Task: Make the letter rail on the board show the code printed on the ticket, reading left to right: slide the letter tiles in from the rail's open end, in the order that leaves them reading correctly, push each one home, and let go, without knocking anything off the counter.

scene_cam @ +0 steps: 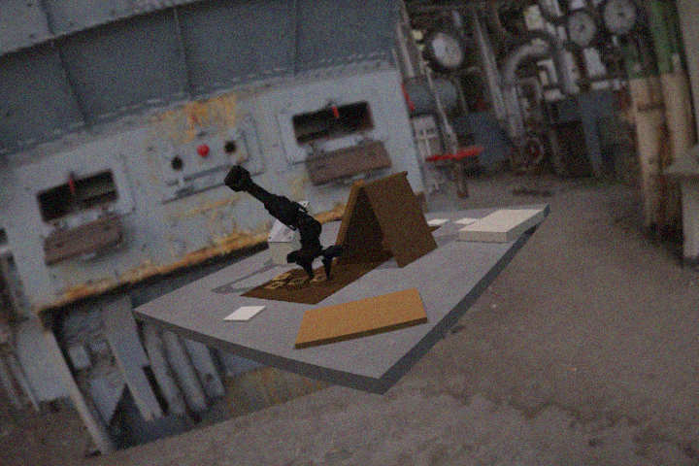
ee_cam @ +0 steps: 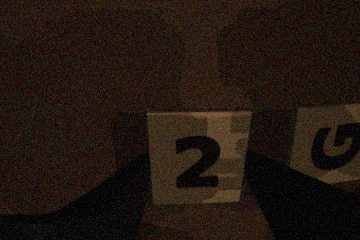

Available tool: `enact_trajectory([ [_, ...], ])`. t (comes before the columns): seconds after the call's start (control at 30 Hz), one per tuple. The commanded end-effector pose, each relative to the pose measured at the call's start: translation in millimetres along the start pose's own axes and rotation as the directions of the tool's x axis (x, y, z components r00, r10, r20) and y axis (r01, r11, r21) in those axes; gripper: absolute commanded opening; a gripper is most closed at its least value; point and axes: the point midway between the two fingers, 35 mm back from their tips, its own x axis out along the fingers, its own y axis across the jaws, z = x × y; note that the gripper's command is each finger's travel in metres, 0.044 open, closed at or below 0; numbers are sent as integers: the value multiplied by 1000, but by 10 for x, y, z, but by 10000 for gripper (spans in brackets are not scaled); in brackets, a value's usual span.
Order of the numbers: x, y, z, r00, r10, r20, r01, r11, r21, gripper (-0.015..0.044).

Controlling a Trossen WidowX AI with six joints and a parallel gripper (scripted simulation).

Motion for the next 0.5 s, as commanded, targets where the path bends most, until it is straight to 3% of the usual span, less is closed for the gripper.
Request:
enact_trajectory([
  [0.0,-33,1,2,1000,4,5,-4,1000,9,0],
  [0.47,-60,3,-34,1000,4,5,-5,1000,9,0],
])
